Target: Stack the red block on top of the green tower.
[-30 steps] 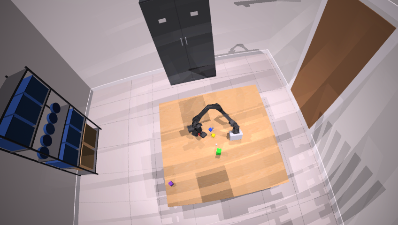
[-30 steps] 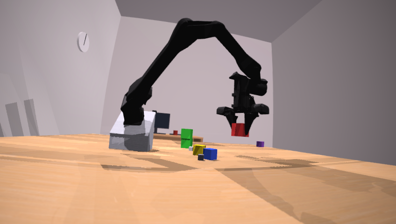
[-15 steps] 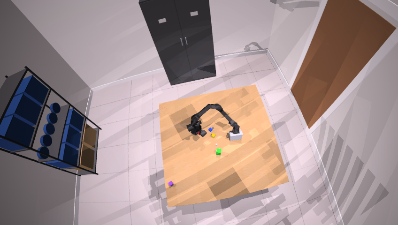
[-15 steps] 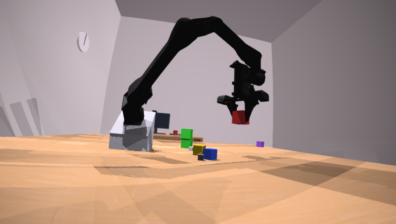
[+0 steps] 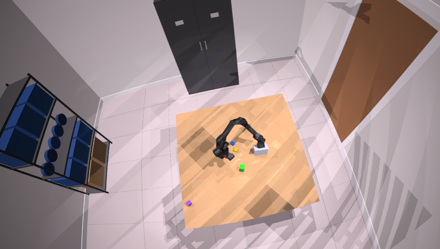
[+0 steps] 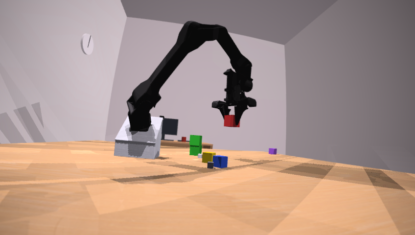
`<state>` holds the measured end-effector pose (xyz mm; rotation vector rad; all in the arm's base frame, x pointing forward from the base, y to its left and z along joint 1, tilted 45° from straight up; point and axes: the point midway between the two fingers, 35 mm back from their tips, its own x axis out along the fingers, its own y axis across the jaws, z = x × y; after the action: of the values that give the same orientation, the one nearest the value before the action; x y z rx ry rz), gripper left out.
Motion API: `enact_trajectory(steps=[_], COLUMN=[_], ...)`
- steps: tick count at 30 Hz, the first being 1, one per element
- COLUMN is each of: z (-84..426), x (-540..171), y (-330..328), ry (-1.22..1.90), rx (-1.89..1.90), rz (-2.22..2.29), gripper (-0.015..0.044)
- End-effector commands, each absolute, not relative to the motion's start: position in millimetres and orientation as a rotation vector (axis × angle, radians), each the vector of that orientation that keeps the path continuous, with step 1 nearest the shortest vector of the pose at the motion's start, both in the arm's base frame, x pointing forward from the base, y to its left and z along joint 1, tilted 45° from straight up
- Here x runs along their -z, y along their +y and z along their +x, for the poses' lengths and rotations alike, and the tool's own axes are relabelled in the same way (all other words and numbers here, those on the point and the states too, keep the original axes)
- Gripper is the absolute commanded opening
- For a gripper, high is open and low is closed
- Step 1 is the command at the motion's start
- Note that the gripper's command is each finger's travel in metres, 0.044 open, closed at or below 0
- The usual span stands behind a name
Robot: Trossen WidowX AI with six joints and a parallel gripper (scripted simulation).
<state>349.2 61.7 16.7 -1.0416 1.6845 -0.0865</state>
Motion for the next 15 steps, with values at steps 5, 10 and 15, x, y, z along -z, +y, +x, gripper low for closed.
enact_trajectory(steps=[5, 10, 15], z=[313, 286, 257], x=[16, 36, 54], y=[97, 117, 131], ry=[1.695, 1.699, 1.704], rx=[0.081, 0.085, 0.097], rz=[-1.034, -1.035, -1.040], gripper=[0.0000, 0.0000, 0.0000])
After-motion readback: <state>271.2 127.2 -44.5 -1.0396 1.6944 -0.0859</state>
